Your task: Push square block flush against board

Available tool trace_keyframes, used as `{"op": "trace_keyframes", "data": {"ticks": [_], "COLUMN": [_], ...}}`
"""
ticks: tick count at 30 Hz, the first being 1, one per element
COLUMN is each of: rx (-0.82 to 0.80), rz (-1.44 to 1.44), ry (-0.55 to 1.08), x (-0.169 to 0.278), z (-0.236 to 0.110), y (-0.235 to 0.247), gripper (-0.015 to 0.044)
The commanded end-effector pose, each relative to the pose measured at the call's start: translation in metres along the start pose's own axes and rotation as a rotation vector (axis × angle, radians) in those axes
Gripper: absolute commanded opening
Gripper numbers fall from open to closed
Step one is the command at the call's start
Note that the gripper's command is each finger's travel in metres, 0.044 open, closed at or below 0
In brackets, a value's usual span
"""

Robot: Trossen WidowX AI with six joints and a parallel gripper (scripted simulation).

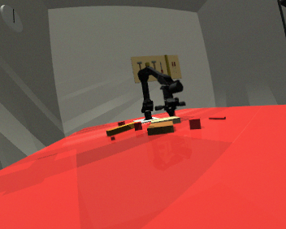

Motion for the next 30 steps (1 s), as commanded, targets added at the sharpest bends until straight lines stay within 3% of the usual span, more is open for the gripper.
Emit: {"op": "trace_keyframes", "data": {"ticks": [1,30], "rx": [0.003,0.004], "rz": [-0.003,-0.003], "ry": [0.0,-0.004], "x": [-0.009,-0.046], "z": [0.001,0.0], "y": [0.001,-0.001], "gripper": [0.0,0.0]}}
Point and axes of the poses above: the point midway between the two fingers, 35 mm back from their tips, its own z axis out along the fingers, its own y axis across the jaws, x = y × z, the point moved 3 cm from there along -z, back along the fingers
